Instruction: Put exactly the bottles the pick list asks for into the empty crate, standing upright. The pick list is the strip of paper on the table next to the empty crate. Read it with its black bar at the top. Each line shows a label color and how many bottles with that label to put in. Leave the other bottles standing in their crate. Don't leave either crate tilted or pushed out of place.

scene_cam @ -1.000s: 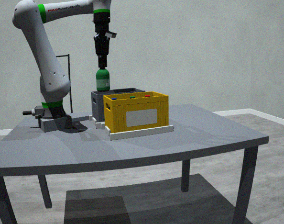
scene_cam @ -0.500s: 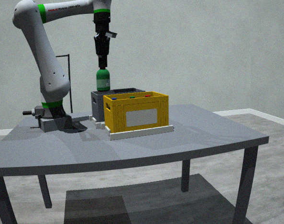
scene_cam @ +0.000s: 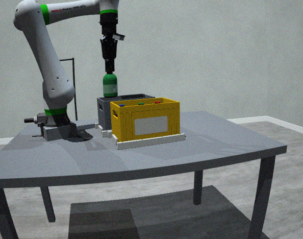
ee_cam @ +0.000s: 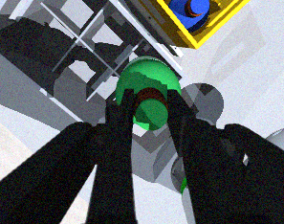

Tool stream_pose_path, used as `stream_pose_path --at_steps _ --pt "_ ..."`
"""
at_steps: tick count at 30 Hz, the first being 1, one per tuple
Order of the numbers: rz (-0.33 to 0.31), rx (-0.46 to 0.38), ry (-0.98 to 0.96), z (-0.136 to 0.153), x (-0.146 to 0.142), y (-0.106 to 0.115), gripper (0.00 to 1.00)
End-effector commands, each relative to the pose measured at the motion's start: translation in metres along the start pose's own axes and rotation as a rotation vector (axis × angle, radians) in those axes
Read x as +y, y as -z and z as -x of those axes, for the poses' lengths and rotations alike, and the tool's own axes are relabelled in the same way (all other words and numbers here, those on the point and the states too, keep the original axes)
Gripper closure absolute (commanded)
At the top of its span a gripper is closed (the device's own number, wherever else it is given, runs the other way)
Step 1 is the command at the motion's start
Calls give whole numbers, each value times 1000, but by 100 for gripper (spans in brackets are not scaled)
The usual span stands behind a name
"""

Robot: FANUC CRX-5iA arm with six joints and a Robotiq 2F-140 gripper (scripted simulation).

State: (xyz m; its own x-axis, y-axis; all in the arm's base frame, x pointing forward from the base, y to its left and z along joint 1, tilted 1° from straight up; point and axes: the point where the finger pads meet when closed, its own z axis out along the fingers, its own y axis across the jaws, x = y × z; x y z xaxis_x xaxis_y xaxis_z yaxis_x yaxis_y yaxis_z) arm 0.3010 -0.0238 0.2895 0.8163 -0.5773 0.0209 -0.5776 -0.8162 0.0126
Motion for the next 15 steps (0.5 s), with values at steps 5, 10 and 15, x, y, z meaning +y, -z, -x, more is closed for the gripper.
stream_pose_path --at_steps 5,10,15 --pt "-1 1 0 -1 0 1 90" --pt "-1 1 0 -1 0 0 90" --pt "-1 1 0 -1 0 -3 90"
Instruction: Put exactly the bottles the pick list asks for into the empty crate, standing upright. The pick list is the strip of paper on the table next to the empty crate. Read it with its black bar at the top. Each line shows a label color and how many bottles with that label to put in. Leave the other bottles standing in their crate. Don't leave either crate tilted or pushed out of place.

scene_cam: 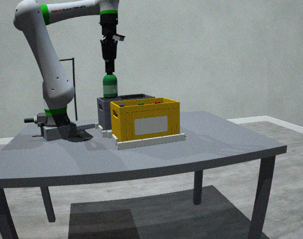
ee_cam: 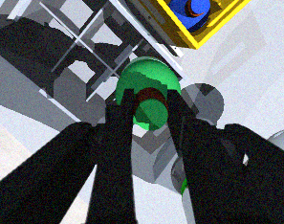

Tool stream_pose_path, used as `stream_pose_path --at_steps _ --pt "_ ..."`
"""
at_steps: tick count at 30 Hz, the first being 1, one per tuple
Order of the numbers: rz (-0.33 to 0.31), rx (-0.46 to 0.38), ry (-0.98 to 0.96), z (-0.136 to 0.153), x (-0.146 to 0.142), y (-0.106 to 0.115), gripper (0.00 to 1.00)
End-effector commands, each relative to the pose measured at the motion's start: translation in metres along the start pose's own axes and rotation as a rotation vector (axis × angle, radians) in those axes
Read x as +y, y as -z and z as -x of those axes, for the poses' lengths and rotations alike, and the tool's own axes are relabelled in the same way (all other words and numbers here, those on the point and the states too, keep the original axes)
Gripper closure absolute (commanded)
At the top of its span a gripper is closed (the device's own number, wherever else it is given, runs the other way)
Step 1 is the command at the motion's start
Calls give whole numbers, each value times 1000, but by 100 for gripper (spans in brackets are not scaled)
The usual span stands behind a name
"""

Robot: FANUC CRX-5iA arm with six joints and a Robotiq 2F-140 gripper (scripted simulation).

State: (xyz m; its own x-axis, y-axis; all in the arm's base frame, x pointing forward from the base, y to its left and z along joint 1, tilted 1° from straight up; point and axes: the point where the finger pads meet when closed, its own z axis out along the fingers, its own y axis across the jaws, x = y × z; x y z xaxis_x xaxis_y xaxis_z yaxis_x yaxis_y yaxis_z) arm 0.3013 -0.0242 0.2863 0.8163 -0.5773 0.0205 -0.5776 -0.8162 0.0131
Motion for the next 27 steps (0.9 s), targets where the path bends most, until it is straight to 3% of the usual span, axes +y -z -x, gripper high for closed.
stream_pose_path --at_steps 1,27 --pt "-1 2 0 0 0 -1 90" --pt "-1 2 0 -1 0 -25 90"
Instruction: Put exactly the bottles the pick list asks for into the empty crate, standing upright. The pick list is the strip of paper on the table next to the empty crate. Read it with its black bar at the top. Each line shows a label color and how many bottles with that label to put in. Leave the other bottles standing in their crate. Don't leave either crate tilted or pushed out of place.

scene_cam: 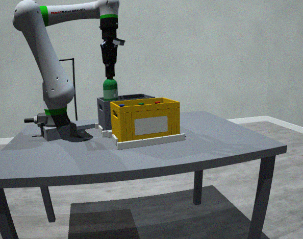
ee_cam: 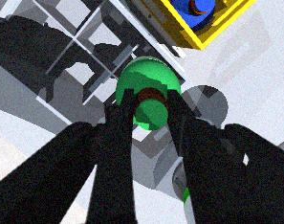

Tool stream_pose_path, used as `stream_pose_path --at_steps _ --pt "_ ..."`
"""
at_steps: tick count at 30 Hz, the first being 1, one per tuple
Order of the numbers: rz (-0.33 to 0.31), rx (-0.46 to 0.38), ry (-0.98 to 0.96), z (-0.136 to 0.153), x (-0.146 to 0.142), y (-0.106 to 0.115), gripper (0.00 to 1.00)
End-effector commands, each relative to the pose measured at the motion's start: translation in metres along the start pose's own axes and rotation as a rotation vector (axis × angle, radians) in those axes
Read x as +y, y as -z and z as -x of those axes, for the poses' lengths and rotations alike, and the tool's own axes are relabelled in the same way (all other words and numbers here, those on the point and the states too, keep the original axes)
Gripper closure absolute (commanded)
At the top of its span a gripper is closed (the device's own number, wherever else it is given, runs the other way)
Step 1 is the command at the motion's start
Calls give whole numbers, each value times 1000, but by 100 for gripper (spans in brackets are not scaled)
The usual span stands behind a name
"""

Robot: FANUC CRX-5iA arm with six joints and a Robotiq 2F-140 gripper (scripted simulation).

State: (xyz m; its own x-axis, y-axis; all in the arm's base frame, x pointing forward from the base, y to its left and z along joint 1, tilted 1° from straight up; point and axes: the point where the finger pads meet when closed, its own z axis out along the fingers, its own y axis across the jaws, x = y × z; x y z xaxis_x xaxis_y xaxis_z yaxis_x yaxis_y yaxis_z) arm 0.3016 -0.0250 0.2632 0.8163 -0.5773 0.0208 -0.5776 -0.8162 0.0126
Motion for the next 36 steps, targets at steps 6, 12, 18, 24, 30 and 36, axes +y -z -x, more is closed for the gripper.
stream_pose_path --at_steps 6,12,18,24,30,36 --pt "-1 2 0 0 0 -7 90" --pt "-1 1 0 0 0 -12 90" --pt "-1 2 0 0 0 -18 90" --pt "-1 2 0 0 0 -22 90" --pt "-1 1 0 -1 0 -28 90" --pt "-1 1 0 -1 0 -34 90"
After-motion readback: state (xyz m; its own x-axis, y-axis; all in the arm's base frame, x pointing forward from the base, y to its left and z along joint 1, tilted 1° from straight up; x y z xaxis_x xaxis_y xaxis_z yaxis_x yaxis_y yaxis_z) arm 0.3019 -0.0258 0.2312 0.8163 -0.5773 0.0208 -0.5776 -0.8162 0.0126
